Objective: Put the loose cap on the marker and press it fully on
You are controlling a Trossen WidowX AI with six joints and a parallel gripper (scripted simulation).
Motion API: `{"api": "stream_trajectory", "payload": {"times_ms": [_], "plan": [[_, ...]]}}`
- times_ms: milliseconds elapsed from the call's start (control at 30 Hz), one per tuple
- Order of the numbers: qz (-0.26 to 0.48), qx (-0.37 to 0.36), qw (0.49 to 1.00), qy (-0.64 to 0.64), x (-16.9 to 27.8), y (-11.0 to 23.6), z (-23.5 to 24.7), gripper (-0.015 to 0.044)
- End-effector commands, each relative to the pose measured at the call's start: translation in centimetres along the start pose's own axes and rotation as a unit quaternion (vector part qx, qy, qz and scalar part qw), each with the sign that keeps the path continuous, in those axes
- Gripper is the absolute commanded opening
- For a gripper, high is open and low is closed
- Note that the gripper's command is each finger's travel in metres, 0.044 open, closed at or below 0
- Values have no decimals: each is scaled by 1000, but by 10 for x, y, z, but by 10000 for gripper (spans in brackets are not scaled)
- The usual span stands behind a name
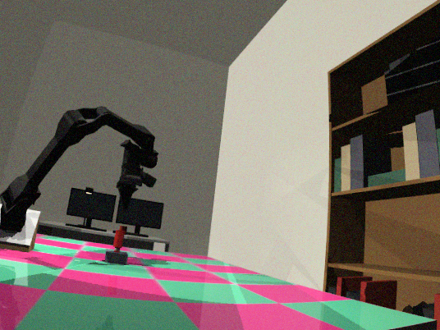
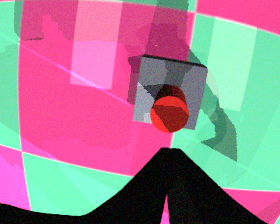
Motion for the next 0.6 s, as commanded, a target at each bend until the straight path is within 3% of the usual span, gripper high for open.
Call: {"api": "stream_trajectory", "payload": {"times_ms": [0,33,567], "plan": [[-3,-3,1000,5,2,19,-1,0],[-3,-3,1000,5,2,19,-1,0],[-3,-3,1000,5,2,19,-1,420]]}}
Point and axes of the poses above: the point midway between the two fingers, 35 mm back from their tips, its own y axis back along the fingers, its own z axis across the jaws, x = y × z, the point moved 2 cm from there along y, back along the fingers, and after that the axes turned 10 degrees about y, right-handed, at the moved point
